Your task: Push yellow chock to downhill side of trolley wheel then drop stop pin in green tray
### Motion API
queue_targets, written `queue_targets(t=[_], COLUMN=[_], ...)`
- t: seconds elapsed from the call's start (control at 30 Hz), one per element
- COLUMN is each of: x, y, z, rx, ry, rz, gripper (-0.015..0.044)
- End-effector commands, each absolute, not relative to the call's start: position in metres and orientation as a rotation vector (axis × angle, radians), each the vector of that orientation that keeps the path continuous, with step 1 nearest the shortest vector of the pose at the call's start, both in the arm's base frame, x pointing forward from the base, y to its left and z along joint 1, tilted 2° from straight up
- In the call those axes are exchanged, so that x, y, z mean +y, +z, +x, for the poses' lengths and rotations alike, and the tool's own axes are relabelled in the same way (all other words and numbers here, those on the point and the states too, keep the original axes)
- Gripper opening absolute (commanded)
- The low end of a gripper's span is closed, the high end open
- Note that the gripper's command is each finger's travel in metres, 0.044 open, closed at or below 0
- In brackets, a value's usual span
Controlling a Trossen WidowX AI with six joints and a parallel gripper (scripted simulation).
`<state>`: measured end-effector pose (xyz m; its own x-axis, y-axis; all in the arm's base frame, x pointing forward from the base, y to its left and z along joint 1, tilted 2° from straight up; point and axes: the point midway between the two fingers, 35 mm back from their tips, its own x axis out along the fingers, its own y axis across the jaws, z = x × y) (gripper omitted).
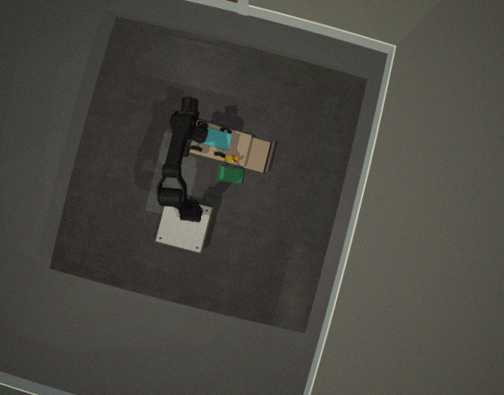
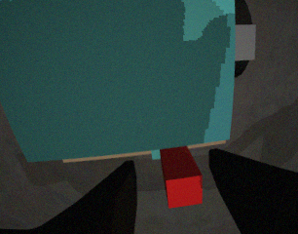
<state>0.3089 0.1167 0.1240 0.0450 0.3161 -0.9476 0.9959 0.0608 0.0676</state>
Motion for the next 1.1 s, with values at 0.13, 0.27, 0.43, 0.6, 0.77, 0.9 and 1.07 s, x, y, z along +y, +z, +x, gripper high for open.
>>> queue_targets(t=[0.13,0.27,0.43,0.6,0.77,0.9,1.07], x=[0.121,0.122,0.121,0.121,0.121,0.121,0.12], y=[0.112,0.108,0.111,0.111,0.112,0.114,0.118], z=[0.308,0.308,0.309,0.309,0.308,0.308,0.307], rx=[1.43,1.43,1.43,1.43,1.43,1.43,1.43], ry=[-0.949,-0.949,-0.946,-0.946,-0.946,-0.947,-0.949], rz=[1.412,1.412,1.41,1.41,1.41,1.411,1.412], gripper=[0.019,0.019,0.0085,0.0032,0.0,0.0,0.0])
